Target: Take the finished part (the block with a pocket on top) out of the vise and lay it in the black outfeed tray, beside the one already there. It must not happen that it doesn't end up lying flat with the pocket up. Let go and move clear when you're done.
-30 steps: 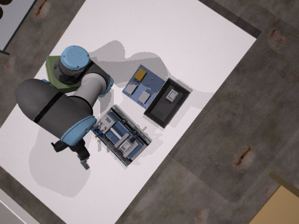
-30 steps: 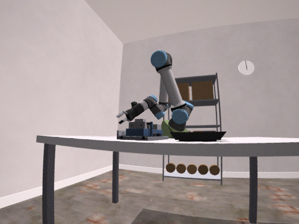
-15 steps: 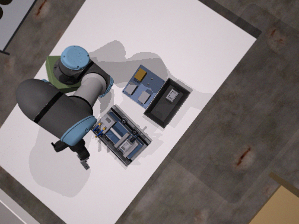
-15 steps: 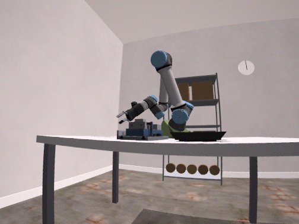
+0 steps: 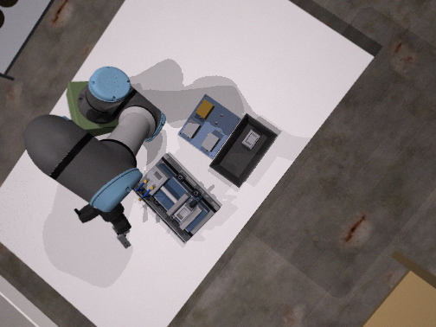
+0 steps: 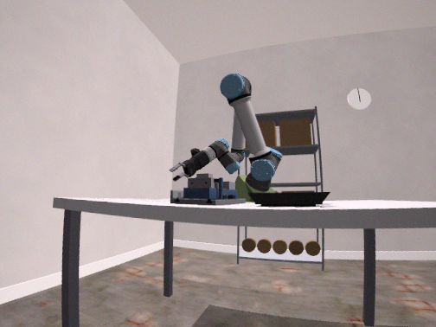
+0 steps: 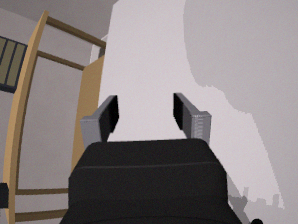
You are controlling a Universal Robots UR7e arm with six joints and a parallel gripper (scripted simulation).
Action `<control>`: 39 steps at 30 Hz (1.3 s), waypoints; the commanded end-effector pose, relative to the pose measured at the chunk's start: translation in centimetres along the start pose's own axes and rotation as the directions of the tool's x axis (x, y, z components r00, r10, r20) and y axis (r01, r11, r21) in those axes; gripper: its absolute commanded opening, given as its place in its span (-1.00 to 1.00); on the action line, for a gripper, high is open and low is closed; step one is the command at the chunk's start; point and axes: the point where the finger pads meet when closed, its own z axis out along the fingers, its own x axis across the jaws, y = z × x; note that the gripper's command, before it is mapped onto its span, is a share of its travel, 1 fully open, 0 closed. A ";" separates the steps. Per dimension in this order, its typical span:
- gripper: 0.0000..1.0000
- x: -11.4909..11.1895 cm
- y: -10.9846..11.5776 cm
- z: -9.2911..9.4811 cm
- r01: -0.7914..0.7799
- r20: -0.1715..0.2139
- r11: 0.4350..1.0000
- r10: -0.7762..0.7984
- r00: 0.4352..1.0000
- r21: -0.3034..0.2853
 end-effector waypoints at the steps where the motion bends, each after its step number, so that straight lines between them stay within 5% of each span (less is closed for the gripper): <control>1: 1.00 0.0 -0.2 0.3 -0.003 -0.010 1.000 0.003 1.000 -0.005; 21: 1.00 0.0 -1.4 2.4 -0.030 -0.107 0.998 0.024 0.994 -0.056; 39: 1.00 -1.5 -1.5 4.3 -0.062 -0.238 0.991 0.031 0.971 -0.122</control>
